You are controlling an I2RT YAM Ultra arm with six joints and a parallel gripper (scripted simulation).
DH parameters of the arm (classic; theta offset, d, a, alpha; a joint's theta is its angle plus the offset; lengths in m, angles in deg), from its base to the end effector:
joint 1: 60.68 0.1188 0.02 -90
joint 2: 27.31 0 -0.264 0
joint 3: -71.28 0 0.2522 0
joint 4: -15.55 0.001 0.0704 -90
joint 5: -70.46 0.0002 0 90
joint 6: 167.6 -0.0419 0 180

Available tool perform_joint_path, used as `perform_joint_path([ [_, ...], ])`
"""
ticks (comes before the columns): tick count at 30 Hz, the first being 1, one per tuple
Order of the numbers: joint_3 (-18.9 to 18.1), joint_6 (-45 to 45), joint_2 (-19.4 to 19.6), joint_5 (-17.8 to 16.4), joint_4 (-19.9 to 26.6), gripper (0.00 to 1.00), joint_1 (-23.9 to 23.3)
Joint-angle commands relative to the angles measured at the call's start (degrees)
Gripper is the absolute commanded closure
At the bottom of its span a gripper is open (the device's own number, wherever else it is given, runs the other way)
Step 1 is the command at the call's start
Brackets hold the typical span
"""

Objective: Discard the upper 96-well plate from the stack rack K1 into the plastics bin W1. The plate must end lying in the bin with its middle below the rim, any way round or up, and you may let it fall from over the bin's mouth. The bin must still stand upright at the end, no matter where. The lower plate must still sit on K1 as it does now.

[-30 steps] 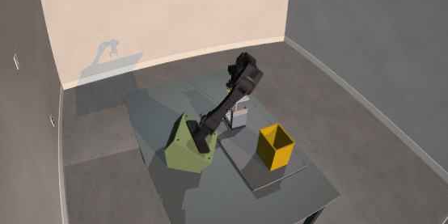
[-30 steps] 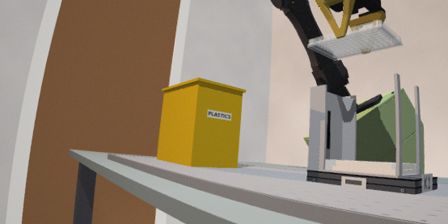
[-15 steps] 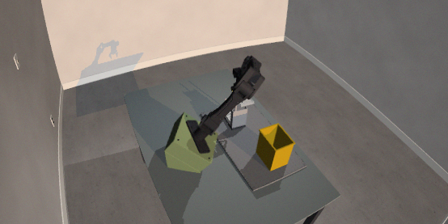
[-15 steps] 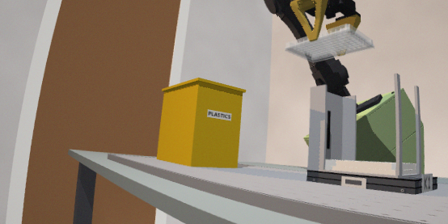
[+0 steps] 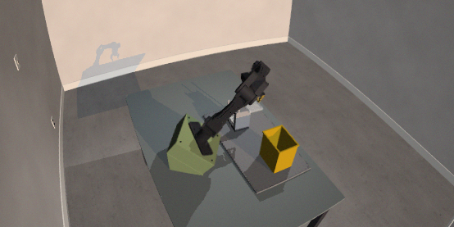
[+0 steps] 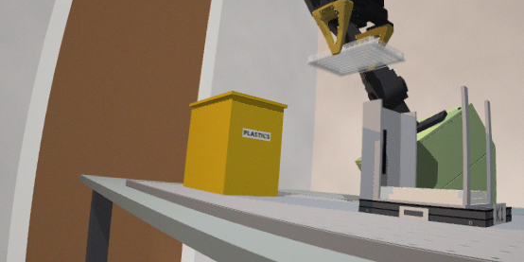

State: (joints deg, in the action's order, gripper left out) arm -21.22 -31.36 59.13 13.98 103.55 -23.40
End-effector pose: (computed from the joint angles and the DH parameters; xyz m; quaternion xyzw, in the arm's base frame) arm 0.2274 0.1453 0.3046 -0.6210 0.7260 -0.2920 0.0446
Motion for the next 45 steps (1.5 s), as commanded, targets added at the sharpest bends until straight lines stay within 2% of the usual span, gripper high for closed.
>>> perform_joint_path([
  [1, 0.0, 2.2, -1.1, -0.4, -0.1, 1.00, -0.3],
  [15, 1.8, 11.5, -7.5, -2.0, -0.5, 1.00, -8.3],
  [17, 1.8, 11.5, -7.5, -2.0, -0.5, 1.00, -8.3],
  [32, 1.8, 23.2, -12.7, -5.1, -1.3, 1.00, -19.0],
  [34, 1.8, 23.2, -12.7, -5.1, -1.3, 1.00, -19.0],
  [45, 0.6, 32.6, -15.1, -8.4, -1.9, 1.00, -27.9],
])
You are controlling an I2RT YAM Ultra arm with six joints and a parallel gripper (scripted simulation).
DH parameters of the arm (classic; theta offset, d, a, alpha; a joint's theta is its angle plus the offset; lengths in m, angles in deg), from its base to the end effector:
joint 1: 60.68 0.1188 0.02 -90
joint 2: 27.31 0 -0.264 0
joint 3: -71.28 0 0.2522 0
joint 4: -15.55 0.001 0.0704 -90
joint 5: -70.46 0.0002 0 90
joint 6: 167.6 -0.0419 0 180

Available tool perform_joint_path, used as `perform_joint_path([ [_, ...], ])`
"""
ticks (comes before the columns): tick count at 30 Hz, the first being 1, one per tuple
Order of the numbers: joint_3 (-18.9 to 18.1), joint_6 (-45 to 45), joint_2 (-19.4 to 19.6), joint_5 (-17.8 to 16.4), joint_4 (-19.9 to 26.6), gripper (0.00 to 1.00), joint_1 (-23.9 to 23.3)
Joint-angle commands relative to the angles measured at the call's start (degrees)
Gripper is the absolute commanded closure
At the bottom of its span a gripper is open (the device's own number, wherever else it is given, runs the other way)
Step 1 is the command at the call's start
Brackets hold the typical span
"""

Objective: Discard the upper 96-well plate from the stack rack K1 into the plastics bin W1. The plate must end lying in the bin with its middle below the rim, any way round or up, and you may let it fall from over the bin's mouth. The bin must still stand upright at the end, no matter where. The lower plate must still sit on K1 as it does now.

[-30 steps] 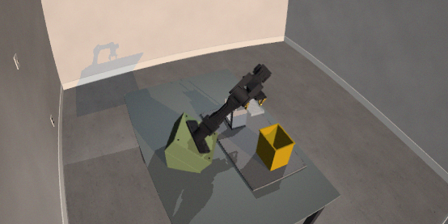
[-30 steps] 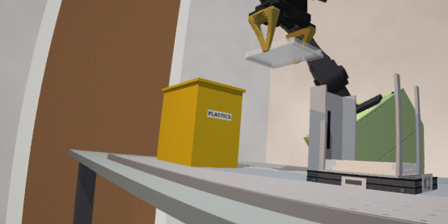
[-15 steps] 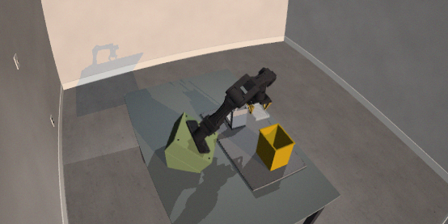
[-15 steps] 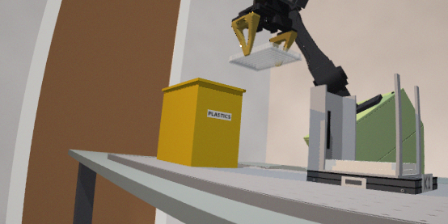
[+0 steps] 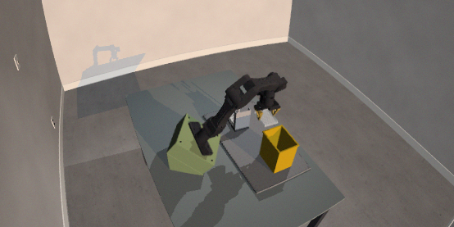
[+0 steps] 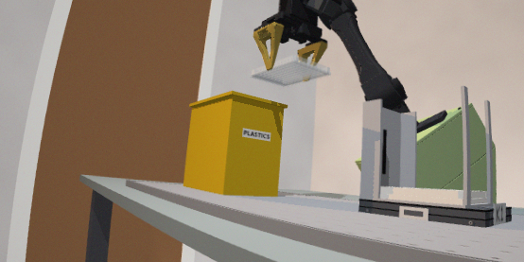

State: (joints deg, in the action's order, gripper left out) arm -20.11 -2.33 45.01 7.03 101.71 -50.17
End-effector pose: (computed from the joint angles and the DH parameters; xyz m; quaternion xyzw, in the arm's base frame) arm 0.2195 0.0227 0.3533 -0.6157 0.7299 -0.2937 0.0426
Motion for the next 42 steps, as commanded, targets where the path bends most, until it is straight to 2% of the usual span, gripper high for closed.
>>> perform_joint_path([
  [1, -0.6, 4.4, -1.1, -1.8, -0.1, 1.00, -2.0],
  [4, -1.2, 7.0, -1.5, -2.9, -0.3, 1.00, -4.6],
  [6, -1.2, 7.0, -1.5, -2.9, -0.3, 1.00, -4.6],
  [21, -5.0, 19.7, -1.7, -9.2, -0.8, 1.00, -18.1],
  [23, -5.0, 19.7, -1.7, -9.2, -0.8, 1.00, -18.1],
  [38, -11.0, 31.2, 1.0, -16.0, -0.3, 1.00, -31.2],
  [42, -12.0, 32.6, 1.5, -16.9, -0.1, 1.00, -32.8],
])
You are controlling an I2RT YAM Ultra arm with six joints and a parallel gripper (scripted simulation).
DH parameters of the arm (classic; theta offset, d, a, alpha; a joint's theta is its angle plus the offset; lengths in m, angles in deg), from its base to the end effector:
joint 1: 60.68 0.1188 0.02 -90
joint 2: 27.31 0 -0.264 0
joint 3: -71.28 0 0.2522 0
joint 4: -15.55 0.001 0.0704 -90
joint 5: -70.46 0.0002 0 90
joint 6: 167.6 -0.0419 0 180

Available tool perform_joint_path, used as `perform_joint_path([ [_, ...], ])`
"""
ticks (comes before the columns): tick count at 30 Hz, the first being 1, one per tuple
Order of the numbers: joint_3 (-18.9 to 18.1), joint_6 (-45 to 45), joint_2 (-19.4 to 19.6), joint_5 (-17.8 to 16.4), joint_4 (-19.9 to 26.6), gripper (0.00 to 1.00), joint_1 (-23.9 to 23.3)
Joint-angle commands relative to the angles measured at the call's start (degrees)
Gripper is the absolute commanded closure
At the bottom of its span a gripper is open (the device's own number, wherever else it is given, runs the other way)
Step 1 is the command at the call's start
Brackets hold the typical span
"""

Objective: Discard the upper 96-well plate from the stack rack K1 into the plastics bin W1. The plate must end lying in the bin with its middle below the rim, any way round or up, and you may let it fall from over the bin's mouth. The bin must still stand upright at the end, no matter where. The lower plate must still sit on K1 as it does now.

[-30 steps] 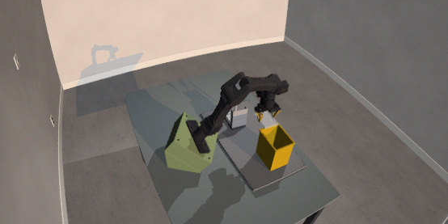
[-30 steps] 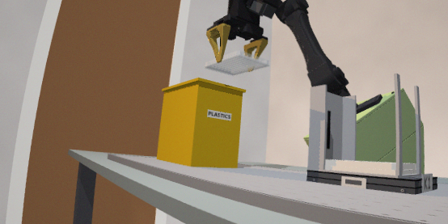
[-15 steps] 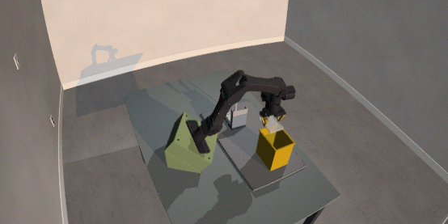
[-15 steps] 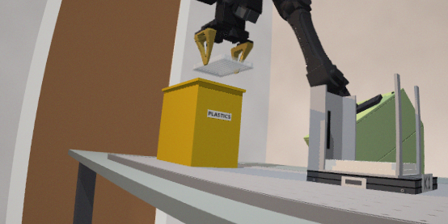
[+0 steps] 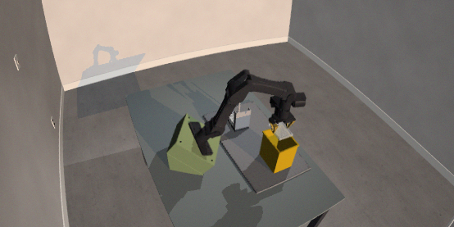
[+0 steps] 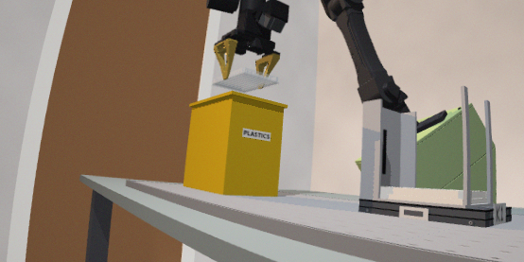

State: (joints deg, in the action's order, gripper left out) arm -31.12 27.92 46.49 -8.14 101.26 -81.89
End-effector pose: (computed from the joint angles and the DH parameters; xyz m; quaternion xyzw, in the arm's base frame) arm 0.2101 -0.0893 0.3993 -0.6197 0.7264 -0.2945 0.0411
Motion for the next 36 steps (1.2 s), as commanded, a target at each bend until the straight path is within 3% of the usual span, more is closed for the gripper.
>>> perform_joint_path([
  [1, -1.5, 3.1, 0.3, -2.1, 0.4, 1.00, -1.9],
  [6, -4.0, 6.2, 1.8, -4.2, 0.9, 1.00, -5.6],
  [22, -3.6, 5.9, 1.6, -3.9, 0.8, 1.00, -5.2],
  [36, 0.2, 6.4, 2.1, -4.3, -3.6, 1.00, -5.9],
])
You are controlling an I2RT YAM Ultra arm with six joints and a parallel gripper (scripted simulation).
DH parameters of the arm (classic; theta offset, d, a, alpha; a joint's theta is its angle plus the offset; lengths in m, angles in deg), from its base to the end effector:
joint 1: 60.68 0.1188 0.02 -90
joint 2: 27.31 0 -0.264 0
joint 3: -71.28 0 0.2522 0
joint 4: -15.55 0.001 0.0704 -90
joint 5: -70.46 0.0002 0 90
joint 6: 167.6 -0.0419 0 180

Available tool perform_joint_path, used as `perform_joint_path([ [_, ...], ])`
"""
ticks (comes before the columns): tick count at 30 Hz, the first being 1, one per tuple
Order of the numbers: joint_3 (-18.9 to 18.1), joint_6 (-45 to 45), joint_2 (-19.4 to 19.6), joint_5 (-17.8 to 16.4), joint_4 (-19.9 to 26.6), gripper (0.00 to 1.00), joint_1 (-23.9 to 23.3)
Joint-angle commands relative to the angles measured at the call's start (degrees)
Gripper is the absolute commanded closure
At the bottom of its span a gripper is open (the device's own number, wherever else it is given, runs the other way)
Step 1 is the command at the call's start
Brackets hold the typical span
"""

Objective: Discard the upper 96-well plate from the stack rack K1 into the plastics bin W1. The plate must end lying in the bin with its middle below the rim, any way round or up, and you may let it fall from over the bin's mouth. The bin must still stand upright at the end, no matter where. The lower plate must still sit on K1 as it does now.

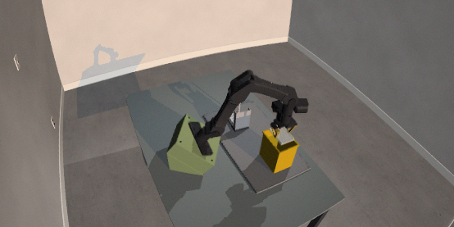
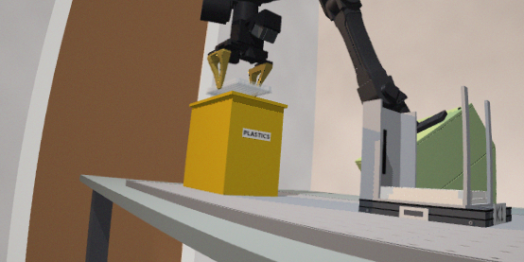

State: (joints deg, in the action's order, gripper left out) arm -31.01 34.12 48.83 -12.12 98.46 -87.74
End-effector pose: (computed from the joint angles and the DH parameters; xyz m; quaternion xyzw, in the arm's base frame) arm 0.2156 -0.1151 0.3925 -0.6302 0.7194 -0.2890 0.0424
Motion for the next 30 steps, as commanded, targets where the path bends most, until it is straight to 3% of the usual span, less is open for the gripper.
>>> perform_joint_path([
  [1, 0.4, 0.2, -0.2, -0.3, -1.1, 1.00, -0.1],
  [6, 1.8, 0.4, 0.2, -0.5, -2.9, 1.00, -0.3],
  [24, 1.8, 0.4, 0.2, -0.5, -2.9, 1.00, -0.3],
  [25, 1.8, 0.5, 0.2, -0.5, -2.9, 0.00, -0.3],
  [30, 1.8, 0.5, 0.2, -0.5, -2.9, 0.00, -0.3],
])
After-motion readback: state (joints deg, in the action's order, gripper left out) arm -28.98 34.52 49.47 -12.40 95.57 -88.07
